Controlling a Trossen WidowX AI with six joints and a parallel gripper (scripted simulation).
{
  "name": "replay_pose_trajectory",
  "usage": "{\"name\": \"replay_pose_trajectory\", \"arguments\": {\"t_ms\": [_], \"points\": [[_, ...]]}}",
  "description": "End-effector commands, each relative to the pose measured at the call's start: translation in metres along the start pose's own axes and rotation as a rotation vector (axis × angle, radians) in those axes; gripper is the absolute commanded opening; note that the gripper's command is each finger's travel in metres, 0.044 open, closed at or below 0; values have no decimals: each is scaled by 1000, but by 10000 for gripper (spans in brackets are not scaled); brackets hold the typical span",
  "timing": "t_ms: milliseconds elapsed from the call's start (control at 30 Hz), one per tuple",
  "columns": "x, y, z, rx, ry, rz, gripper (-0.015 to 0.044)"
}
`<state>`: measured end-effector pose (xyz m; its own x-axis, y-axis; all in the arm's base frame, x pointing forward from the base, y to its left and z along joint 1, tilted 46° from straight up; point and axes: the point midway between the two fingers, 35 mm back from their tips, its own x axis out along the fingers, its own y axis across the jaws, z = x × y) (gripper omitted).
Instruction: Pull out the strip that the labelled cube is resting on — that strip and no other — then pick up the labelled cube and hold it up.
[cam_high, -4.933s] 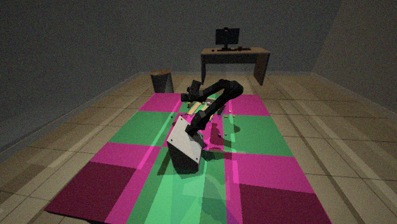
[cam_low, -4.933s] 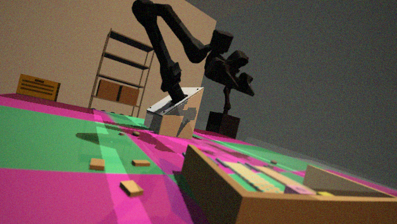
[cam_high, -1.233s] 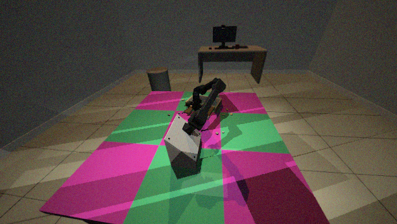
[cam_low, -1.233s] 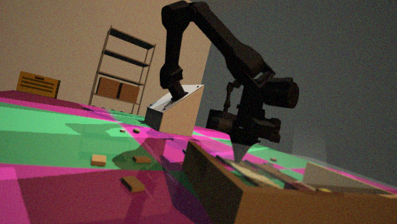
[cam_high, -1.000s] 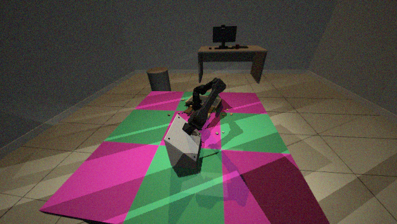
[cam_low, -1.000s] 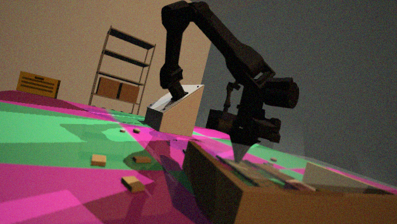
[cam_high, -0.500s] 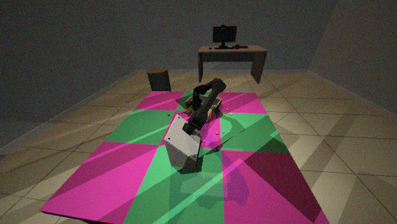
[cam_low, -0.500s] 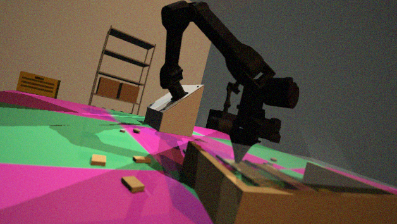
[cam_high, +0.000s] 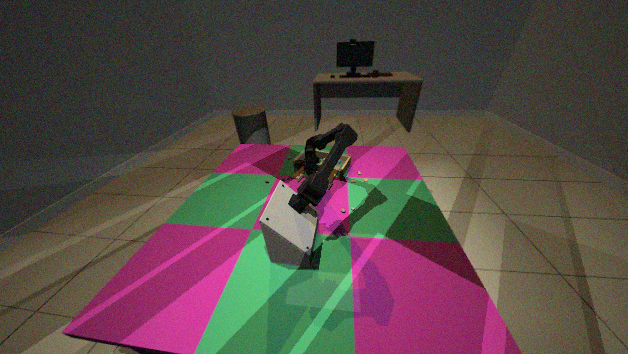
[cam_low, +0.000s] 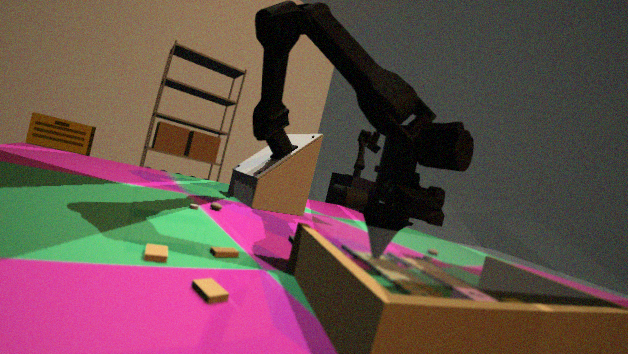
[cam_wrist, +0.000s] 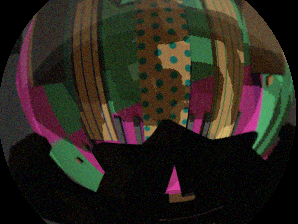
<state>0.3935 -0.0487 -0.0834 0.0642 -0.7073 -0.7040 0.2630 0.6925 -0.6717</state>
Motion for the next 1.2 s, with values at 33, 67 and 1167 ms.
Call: {"name": "replay_pose_trajectory", "arguments": {"t_ms": [33, 67, 1167], "points": [[3, 0, 0, 0, 2, -4, 0], [4, 0, 0, 0, 2, -4, 0], [4, 0, -42, -2, 4, -4, 0]]}}
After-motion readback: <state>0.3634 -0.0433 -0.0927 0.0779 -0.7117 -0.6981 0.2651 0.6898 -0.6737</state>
